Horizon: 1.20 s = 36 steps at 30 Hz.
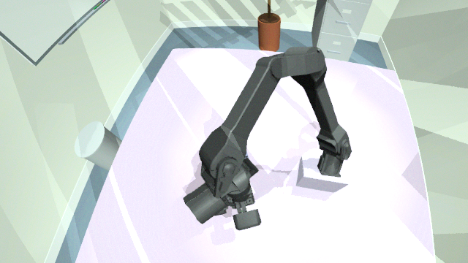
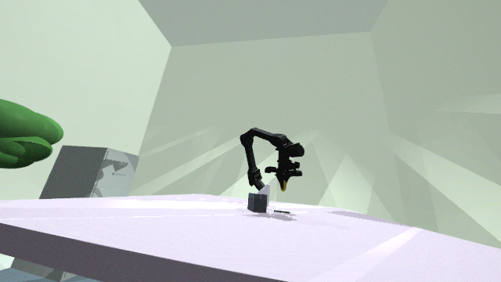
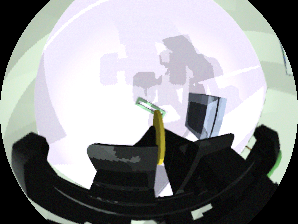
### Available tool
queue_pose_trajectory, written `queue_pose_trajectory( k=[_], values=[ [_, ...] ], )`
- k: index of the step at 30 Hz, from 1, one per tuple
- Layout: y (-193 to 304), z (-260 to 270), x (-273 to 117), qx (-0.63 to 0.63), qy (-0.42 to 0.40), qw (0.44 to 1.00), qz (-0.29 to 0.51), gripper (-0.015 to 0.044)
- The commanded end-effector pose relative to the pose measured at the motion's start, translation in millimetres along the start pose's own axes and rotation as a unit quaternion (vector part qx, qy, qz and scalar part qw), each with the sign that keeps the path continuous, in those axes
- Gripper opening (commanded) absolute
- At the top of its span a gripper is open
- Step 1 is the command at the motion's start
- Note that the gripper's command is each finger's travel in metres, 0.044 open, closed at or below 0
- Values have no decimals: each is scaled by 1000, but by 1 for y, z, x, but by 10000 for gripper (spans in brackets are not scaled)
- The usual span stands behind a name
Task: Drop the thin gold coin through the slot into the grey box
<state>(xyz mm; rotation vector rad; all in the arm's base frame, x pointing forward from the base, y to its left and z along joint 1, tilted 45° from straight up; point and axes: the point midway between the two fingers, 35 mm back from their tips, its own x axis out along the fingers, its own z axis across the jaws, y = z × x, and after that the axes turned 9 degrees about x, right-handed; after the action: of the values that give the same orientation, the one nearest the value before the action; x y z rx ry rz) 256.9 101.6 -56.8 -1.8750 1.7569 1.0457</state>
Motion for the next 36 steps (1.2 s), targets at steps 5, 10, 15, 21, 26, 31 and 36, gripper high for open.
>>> queue_pose_trajectory(
  k=[5,10,15,21,26,31,36],
  values=[
    [-5,-18,-1,3,-2,1000,1,0],
    [-8,-29,-1,7,-4,1000,1,0],
    [-10,-40,-1,10,-5,1000,1,0],
    [-12,-54,-1,9,-5,1000,0,0],
    [-14,-66,-1,8,-5,1000,0,0],
    [-15,-79,-1,7,-4,1000,0,0],
    [-16,-91,-1,7,-2,1000,0,0]
  ],
)
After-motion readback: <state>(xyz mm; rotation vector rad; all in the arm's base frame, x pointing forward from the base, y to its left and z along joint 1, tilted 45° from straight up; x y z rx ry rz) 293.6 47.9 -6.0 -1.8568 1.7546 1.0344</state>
